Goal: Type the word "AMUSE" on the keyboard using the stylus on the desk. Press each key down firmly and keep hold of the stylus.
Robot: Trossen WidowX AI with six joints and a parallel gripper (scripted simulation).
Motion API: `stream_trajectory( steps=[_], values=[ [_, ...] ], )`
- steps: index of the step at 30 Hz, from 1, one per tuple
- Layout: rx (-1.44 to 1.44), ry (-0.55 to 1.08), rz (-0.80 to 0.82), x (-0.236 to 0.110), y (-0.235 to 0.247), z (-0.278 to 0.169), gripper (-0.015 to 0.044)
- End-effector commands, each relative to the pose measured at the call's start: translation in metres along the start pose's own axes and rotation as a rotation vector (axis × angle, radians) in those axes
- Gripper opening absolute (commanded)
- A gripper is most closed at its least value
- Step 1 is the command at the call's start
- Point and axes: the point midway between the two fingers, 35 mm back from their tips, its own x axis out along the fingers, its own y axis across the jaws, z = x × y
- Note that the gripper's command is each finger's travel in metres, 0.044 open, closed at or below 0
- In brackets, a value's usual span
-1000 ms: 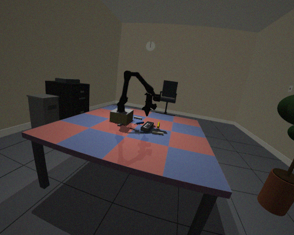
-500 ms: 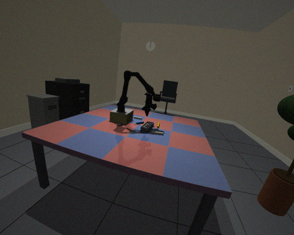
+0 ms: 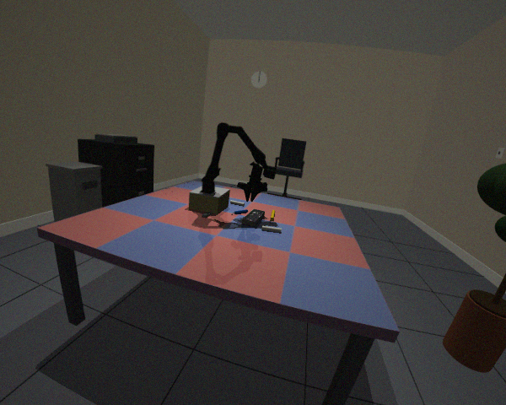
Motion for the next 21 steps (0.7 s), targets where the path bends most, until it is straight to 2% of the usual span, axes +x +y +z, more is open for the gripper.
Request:
stream_trajectory(
  steps=[1, 10, 17, 21],
  values=[
    [0.464, -0.023, -0.121, 0.009, -0.003, -0.015, 0.0150],
    [1.165, -0.193, -0.261, 0.021, -0.009, -0.037, 0.0150],
    [1.505, -0.331, -0.280, 0.024, -0.014, -0.045, 0.0150],
    [1.526, -0.341, -0.280, 0.025, -0.014, -0.046, 0.0150]
  ],
)
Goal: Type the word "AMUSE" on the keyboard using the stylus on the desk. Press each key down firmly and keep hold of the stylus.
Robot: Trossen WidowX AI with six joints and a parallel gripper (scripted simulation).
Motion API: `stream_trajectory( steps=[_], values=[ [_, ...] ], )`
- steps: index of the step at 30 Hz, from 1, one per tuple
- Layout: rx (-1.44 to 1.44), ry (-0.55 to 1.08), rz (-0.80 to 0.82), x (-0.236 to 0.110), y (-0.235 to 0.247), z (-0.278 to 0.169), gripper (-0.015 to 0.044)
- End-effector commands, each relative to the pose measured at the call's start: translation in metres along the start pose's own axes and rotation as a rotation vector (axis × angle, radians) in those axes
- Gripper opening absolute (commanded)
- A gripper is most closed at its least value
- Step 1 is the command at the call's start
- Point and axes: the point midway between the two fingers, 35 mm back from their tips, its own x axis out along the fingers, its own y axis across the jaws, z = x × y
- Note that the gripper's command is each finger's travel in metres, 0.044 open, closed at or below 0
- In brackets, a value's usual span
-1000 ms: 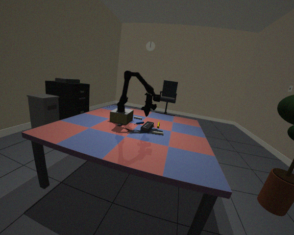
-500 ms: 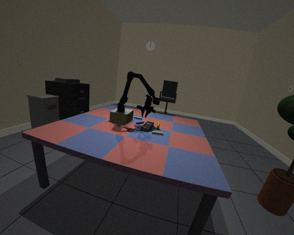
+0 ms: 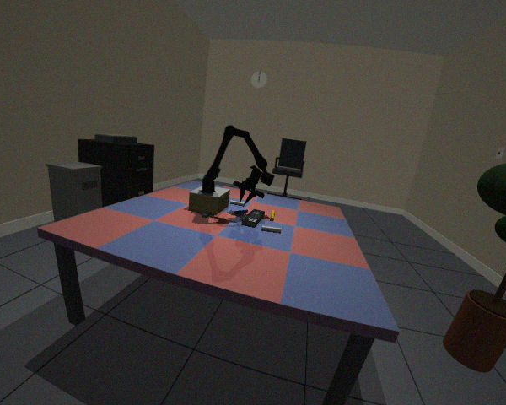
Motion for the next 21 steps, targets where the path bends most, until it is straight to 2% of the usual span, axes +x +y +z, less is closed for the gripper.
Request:
stream_trajectory(
  steps=[1, 21],
  values=[
    [0.458, -0.131, 0.015, 0.0051, -0.0111, 0.0005, 0.0150],
    [0.458, -0.131, 0.015, 0.0112, -0.0099, -0.0015, 0.0150]
  ],
)
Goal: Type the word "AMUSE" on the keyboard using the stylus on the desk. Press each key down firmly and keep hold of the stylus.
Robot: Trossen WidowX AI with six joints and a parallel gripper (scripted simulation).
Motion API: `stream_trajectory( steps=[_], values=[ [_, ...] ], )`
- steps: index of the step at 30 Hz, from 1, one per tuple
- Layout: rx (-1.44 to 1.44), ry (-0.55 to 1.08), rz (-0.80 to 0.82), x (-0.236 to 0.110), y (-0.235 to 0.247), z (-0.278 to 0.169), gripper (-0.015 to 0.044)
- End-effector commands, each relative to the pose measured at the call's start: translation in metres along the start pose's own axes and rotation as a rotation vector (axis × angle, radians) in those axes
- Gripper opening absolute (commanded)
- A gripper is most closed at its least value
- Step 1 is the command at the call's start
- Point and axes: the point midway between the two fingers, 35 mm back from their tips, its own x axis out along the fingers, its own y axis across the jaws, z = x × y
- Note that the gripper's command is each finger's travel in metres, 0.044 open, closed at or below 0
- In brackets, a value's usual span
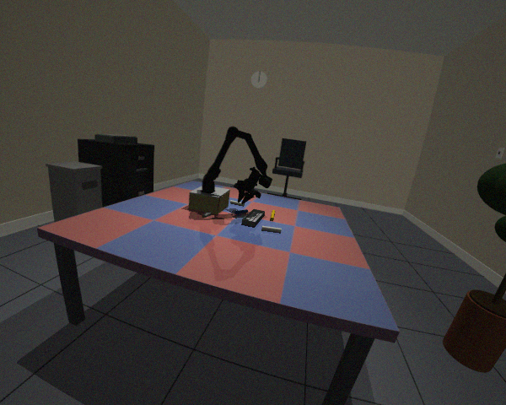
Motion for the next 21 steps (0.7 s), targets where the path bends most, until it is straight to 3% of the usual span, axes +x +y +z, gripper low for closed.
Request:
stream_trajectory(
  steps=[1, 21],
  values=[
    [0.006, -0.003, 0.005, 0.004, 0.001, -0.001, 0.0150],
    [0.006, -0.003, 0.005, 0.021, 0.001, -0.010, 0.0150]
  ],
)
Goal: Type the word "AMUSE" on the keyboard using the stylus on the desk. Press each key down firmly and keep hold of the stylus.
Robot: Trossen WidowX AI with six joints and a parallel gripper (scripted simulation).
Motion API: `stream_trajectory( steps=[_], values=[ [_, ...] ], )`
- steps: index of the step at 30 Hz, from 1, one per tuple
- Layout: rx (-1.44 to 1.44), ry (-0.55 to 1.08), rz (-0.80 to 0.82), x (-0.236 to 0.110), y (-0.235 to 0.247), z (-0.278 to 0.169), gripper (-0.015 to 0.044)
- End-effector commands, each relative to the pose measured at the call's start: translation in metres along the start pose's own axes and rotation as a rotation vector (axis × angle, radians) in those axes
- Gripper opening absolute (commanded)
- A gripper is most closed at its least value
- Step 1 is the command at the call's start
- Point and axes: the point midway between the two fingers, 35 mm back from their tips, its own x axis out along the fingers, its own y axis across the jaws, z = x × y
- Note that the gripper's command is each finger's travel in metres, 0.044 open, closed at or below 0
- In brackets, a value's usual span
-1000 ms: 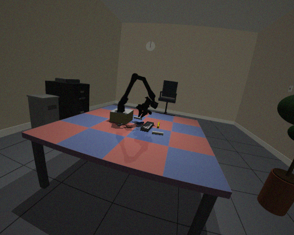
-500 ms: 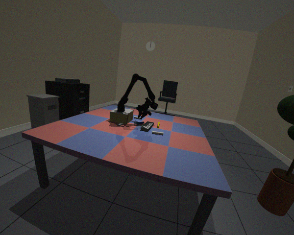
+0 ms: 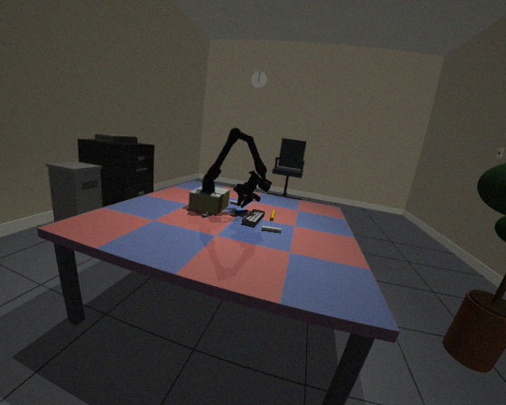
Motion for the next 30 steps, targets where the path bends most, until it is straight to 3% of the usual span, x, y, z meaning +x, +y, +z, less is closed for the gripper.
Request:
stream_trajectory(
  steps=[1, 30],
  values=[
    [0.001, -0.002, 0.005, 0.004, 0.001, -0.001, 0.0150],
    [0.001, -0.003, 0.005, 0.029, 0.001, -0.015, 0.0150]
  ],
)
